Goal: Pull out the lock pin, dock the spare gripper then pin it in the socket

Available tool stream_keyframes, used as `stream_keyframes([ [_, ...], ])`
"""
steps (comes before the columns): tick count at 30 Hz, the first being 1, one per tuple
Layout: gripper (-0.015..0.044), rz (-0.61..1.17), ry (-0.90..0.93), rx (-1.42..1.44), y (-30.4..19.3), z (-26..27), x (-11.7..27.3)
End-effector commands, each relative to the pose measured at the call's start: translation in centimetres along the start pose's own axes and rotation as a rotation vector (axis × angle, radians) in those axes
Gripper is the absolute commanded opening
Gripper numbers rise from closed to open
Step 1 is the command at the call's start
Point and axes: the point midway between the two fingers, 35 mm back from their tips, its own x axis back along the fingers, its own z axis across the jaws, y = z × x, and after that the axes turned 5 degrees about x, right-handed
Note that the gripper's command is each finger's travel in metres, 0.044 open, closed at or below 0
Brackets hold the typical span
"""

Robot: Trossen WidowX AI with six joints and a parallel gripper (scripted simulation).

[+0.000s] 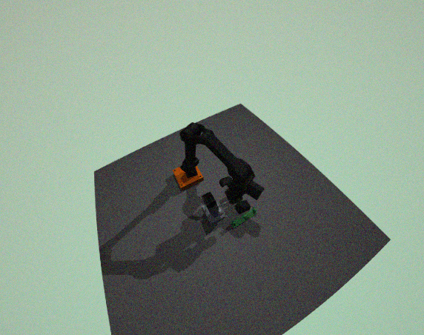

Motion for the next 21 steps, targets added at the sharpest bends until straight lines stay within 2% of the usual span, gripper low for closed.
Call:
stream_keyframes([
  [1, 0.0, -0.004, -0.001, 0.002, -0.4, 0.0, 0.0],
  [21, 0.0, -0.005, 0.001, 0.002, -1.6, 0.1, -0.4],
])
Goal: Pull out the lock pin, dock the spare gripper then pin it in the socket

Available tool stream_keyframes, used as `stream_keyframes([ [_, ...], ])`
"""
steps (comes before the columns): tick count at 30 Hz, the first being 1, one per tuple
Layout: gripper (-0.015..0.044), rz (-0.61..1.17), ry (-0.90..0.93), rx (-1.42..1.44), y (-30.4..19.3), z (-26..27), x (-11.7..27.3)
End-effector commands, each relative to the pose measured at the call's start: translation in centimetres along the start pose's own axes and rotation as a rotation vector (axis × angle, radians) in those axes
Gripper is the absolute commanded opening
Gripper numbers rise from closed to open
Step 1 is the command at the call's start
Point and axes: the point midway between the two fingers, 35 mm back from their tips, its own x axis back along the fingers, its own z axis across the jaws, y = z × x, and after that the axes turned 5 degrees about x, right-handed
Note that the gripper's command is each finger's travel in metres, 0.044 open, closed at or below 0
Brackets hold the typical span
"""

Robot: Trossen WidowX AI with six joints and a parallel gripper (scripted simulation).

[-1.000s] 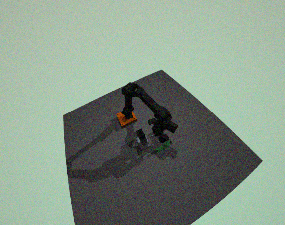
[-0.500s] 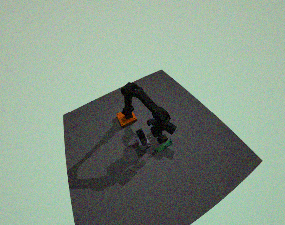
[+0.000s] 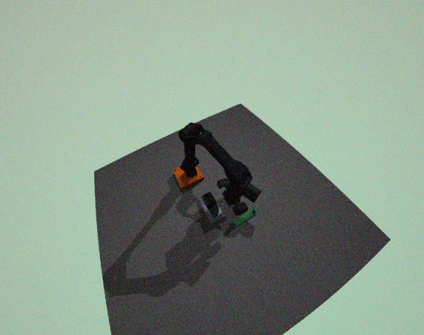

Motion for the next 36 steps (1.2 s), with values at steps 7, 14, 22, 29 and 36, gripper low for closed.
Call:
stream_keyframes([
  [7, 0.0, -0.004, 0.0, 0.002, -0.7, 0.0, 0.0],
  [14, 0.0, -0.004, 0.0, 0.002, -1.1, 0.0, -0.2],
  [22, 0.0, -0.005, 0.002, 0.003, -1.6, 0.1, -0.3],
  [29, 0.0, -0.005, 0.005, 0.004, -2.0, 0.2, -0.4],
  [36, 0.0, -0.005, 0.006, 0.004, -2.4, 0.2, -0.5],
])
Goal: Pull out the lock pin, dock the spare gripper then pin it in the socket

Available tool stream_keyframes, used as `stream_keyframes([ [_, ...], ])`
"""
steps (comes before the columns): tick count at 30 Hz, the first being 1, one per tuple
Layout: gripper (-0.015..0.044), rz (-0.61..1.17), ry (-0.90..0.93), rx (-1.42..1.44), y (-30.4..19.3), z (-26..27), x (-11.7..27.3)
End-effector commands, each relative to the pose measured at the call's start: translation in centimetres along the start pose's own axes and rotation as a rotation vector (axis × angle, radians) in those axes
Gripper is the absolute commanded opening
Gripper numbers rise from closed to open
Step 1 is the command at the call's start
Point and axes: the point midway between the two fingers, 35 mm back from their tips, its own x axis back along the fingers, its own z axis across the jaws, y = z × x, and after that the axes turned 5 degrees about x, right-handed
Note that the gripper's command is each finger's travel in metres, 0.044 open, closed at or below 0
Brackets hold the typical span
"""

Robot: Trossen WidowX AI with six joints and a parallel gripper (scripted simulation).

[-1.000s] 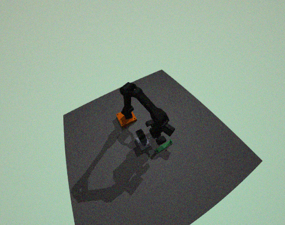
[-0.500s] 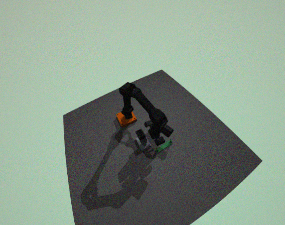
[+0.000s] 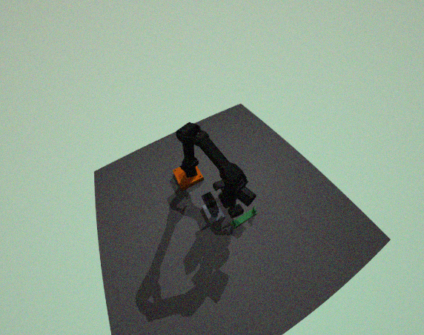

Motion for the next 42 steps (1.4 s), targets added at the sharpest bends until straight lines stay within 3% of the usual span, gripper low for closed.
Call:
stream_keyframes([
  [1, 0.0, -0.004, -0.001, 0.002, -0.3, 0.0, 0.0],
  [26, 0.0, -0.004, 0.002, 0.003, -1.5, 0.1, -0.3],
  [34, 0.02, -0.001, 0.004, -0.001, -1.5, 0.1, -0.4],
  [42, 0.02, -0.002, 0.004, -0.001, -1.2, 0.1, 0.2],
])
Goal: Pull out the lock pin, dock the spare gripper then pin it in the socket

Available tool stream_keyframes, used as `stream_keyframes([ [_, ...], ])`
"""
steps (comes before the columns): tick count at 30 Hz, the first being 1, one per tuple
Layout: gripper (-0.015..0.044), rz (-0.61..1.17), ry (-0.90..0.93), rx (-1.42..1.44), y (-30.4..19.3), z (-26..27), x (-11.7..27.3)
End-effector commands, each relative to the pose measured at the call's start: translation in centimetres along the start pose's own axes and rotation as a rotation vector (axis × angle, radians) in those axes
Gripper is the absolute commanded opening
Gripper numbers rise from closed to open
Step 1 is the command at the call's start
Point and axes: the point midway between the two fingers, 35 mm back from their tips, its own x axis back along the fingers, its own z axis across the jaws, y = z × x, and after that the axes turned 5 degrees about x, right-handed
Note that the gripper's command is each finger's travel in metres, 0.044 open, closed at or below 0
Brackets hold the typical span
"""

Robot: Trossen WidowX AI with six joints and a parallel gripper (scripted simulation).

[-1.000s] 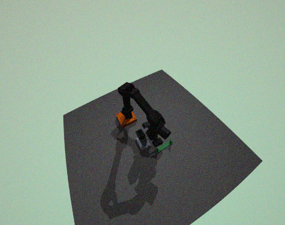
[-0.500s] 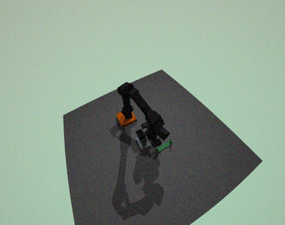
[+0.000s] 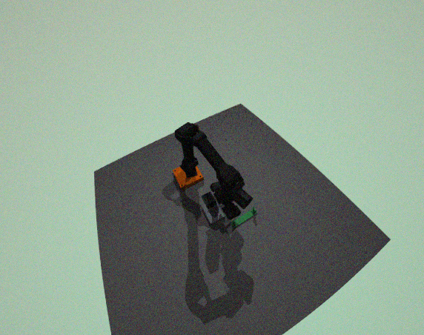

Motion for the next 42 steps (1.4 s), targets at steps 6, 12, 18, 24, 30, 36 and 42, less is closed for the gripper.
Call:
stream_keyframes([
  [6, 0.02, 0.001, 0.006, 0.001, 0.8, 0.1, 1.8],
  [12, 0.02, 0.003, 0.01, 0.006, 1.2, 0.1, 2.9],
  [18, 0.02, 0.006, 0.014, 0.01, 1.7, 0.2, 4.1],
  [24, 0.02, 0.008, 0.016, 0.013, 2.2, 0.2, 5.3],
  [30, 0.02, 0.011, 0.019, 0.017, 2.6, 0.3, 6.5],
  [36, 0.02, 0.013, 0.02, 0.021, 3.0, 0.3, 7.8],
  [42, 0.02, 0.016, 0.022, 0.024, 3.5, 0.3, 9.1],
])
